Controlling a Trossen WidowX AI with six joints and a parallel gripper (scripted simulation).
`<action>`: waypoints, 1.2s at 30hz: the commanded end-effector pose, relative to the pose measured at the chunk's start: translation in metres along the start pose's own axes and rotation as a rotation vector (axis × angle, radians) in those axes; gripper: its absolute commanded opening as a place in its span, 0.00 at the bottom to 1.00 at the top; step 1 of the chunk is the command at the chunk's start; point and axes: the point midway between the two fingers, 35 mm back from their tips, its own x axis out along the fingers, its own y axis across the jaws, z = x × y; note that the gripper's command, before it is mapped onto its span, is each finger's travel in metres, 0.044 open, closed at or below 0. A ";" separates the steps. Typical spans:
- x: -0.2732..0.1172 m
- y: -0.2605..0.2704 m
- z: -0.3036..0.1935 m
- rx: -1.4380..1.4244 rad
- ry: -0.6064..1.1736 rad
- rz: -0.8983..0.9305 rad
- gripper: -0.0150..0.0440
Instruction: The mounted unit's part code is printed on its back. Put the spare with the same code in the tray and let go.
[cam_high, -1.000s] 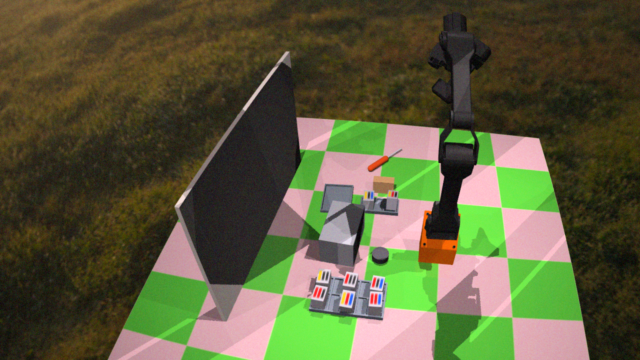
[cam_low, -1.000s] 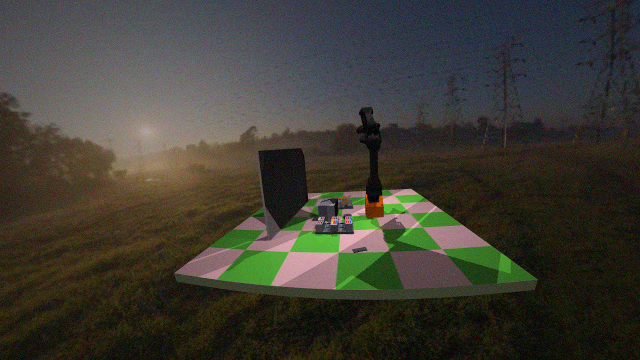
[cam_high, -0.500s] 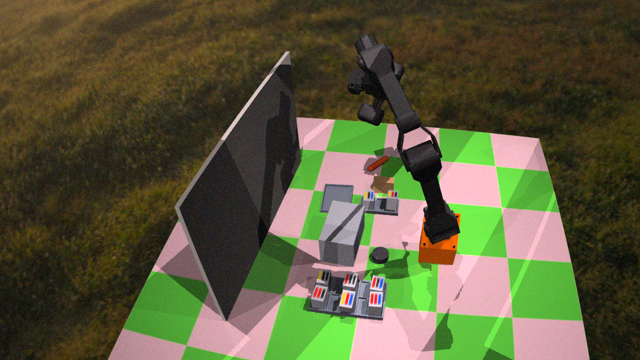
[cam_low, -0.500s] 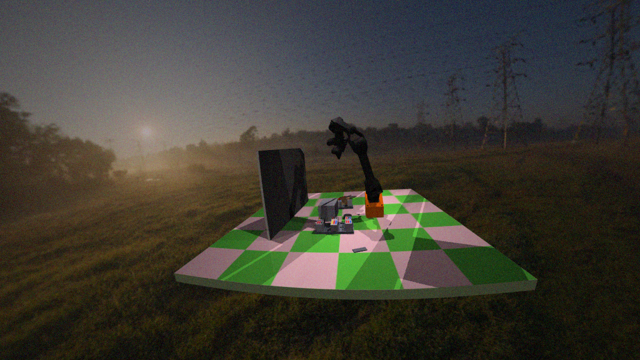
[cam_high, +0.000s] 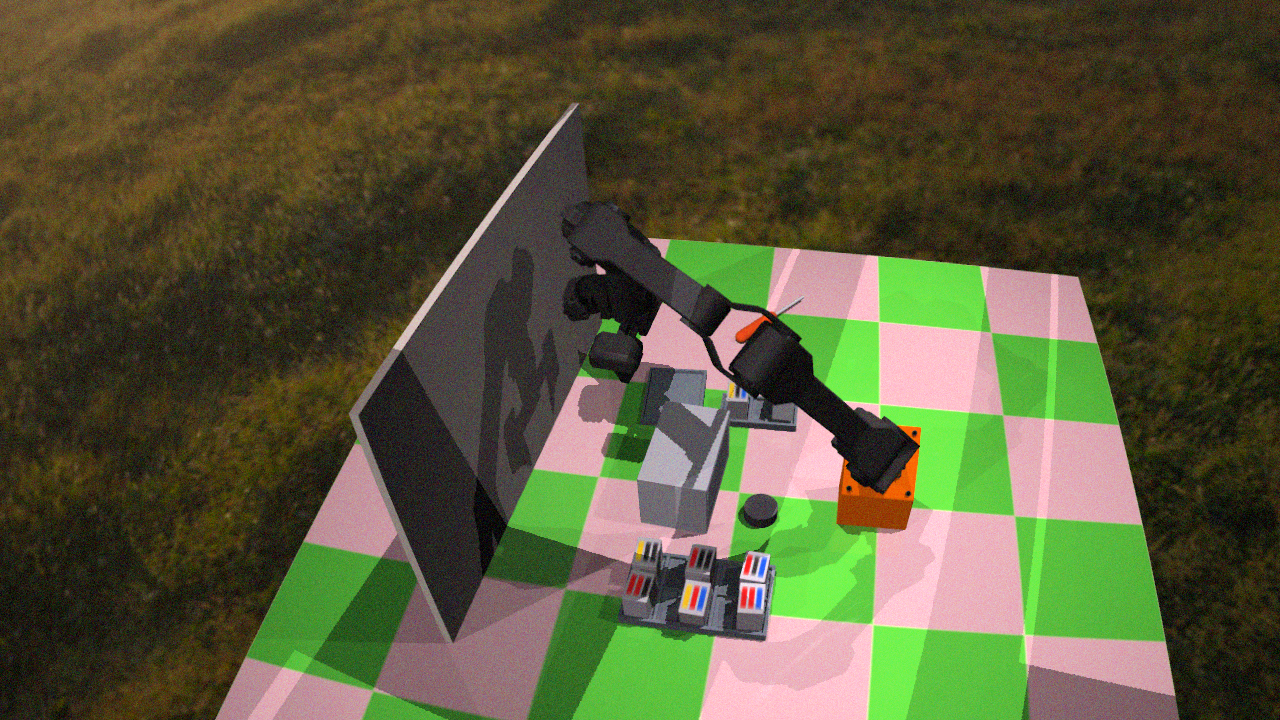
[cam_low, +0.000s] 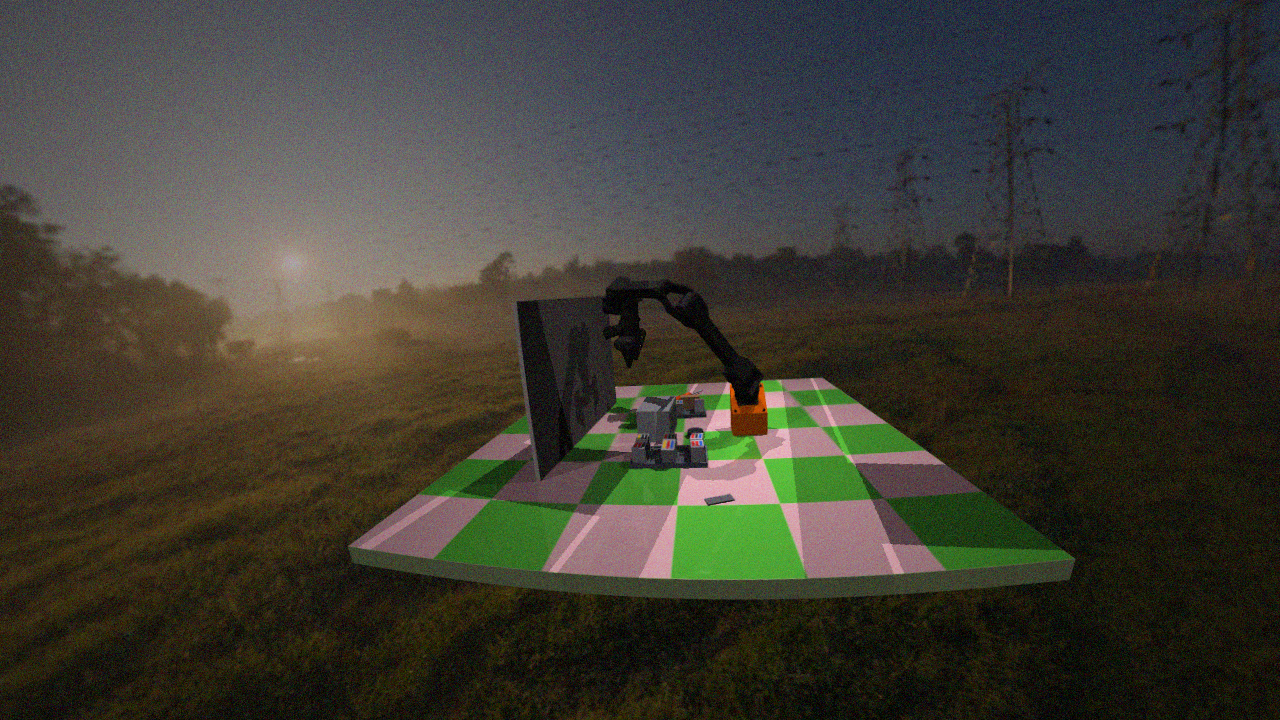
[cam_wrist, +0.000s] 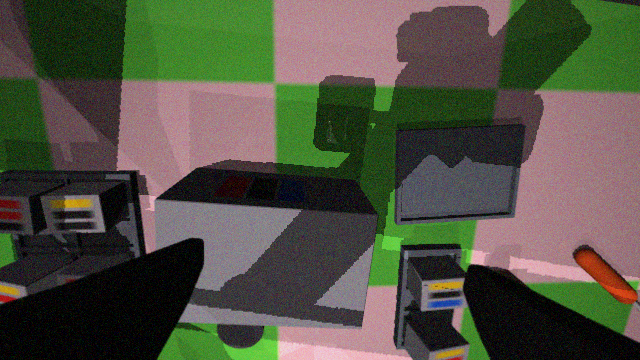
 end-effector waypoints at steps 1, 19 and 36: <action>0.022 0.030 0.008 0.000 0.033 0.079 1.00; 0.022 0.030 0.008 0.000 0.033 0.079 1.00; 0.031 0.159 -0.123 -0.985 -0.005 0.090 1.00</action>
